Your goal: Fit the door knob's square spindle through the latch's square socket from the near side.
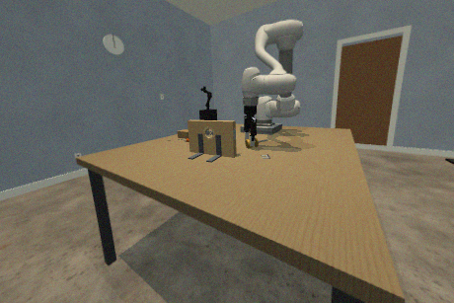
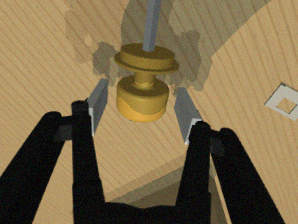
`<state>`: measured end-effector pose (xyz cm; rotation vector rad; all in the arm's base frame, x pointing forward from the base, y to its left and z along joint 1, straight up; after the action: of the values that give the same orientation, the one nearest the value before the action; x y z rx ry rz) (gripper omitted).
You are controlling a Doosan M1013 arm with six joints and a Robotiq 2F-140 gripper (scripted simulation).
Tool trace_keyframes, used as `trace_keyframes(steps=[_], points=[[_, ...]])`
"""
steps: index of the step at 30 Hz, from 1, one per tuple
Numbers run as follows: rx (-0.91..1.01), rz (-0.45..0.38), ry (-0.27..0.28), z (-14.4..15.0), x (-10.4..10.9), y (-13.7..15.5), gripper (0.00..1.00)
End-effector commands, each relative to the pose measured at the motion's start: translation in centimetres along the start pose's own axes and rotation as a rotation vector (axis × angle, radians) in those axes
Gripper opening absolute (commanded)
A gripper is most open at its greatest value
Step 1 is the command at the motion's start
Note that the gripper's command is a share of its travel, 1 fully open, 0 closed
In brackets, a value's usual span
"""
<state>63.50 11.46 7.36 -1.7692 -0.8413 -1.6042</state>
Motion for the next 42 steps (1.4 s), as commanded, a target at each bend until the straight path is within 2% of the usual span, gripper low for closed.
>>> trace_keyframes(steps=[1, 8, 9, 42], points=[[0.000, 0.000, 0.000, 0.00, 0.01, 0.00, 0.57], [0.000, 0.000, 0.000, 0.00, 0.01, 0.00, 0.57], [0.000, 0.000, 0.000, 0.00, 0.01, 0.00, 0.42], [0.000, 0.000, 0.000, 0.00, 0.01, 0.00, 0.42]])
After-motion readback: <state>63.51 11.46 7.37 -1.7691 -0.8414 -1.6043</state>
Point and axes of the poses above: the point where the finger pads meet when closed, its own x axis back along the fingers, its own z axis across the jaws, y = z × x, the point moved 8 cm from there along x, back along the fingers, and after that the axes turned 6 degrees about x, right-handed, at the moved point
